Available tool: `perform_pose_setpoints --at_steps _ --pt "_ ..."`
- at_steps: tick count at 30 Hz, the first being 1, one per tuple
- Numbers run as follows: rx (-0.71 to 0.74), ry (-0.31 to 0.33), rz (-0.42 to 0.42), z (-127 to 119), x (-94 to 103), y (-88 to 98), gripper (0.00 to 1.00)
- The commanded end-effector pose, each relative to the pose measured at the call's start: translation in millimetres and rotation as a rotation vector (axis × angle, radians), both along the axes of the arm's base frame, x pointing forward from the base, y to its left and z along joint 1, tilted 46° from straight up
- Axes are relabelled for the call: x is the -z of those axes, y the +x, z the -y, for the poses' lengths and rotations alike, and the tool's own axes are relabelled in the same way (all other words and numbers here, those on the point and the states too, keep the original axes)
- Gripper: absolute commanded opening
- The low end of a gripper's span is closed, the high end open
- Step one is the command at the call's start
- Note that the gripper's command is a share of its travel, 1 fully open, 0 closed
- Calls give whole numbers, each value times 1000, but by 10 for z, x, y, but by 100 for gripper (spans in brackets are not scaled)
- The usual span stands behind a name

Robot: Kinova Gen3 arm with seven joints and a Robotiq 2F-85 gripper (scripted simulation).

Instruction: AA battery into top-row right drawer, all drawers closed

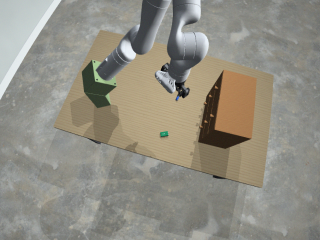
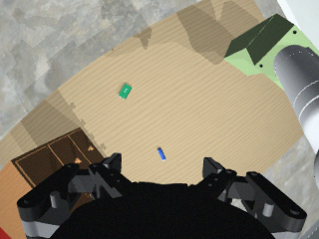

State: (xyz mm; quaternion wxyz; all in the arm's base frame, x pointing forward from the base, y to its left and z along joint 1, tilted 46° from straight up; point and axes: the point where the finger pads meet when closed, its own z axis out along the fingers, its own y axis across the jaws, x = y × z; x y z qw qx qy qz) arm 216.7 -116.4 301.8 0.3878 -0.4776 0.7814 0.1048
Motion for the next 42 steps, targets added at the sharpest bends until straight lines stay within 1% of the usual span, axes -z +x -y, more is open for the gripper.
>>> perform_pose_setpoints --at_steps 1,2,10,17,19,24,29,42 --pt "97 44 -77 42 11 30 100" --pt "97 44 -77 42 11 30 100" --pt "394 216 -231 181 -18 158 100" --pt "582 321 -312 310 -31 227 100" --pt "582 321 -312 310 -31 227 100" --pt "663 367 -345 369 -36 260 100" --pt "706 392 -361 400 -37 276 100" --pt "720 400 -367 410 -37 281 100"
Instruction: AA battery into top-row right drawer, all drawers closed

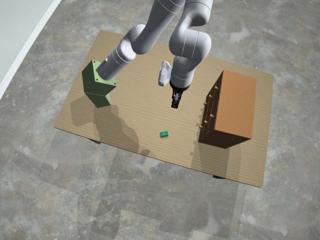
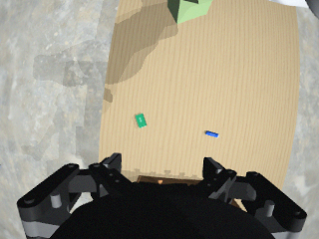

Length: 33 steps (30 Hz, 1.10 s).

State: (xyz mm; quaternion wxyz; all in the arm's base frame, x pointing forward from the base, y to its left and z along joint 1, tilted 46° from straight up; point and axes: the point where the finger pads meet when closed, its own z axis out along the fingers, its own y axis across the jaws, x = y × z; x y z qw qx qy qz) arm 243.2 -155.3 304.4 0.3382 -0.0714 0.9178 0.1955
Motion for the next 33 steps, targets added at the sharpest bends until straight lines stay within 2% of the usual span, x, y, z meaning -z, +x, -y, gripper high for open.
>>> perform_pose_setpoints --at_steps 1,15,33 --pt "14 5 0 19 -9 17 100" --pt "21 15 20 -23 12 80 100" --pt "54 50 118 -145 58 395 100"
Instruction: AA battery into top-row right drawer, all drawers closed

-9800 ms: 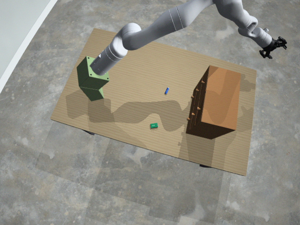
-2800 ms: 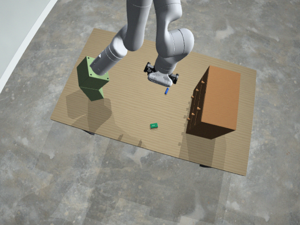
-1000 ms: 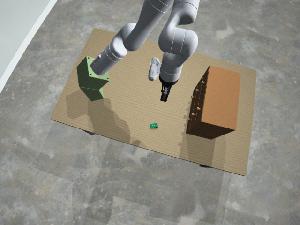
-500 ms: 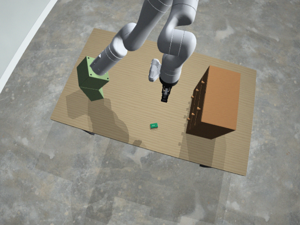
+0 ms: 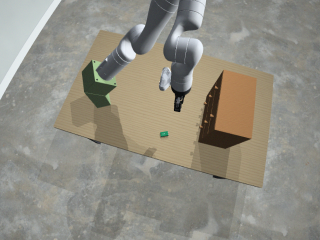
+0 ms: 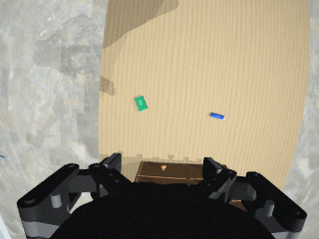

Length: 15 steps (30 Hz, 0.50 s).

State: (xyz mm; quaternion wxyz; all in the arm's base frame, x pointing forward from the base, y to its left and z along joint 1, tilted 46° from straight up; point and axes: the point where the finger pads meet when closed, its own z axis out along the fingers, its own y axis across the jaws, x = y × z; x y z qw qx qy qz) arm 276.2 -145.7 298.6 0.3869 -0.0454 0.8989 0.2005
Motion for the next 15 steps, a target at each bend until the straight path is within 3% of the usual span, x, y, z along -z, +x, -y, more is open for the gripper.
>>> perform_pose_setpoints --at_steps 1,15 --pt "-4 10 35 -58 3 90 100" --pt "35 43 132 -164 48 392 100"
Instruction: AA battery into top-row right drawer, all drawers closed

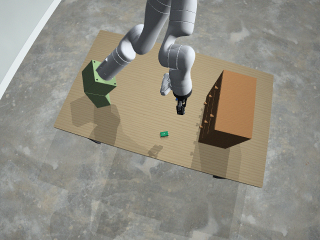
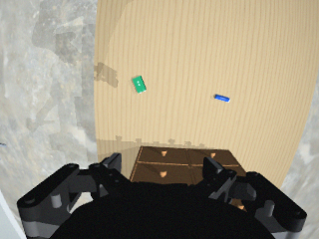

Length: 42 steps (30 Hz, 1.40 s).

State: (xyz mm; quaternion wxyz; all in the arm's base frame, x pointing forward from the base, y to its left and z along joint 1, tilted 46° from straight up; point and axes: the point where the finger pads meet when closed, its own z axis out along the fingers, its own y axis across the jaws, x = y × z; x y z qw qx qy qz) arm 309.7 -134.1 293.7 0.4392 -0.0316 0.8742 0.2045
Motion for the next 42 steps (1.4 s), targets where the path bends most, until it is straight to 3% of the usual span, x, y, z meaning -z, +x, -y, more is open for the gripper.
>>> perform_pose_setpoints --at_steps 1,23,42 --pt "-2 12 32 -57 4 79 100" --pt "43 50 147 -180 53 433 100" --pt "60 61 182 -202 66 540 100"
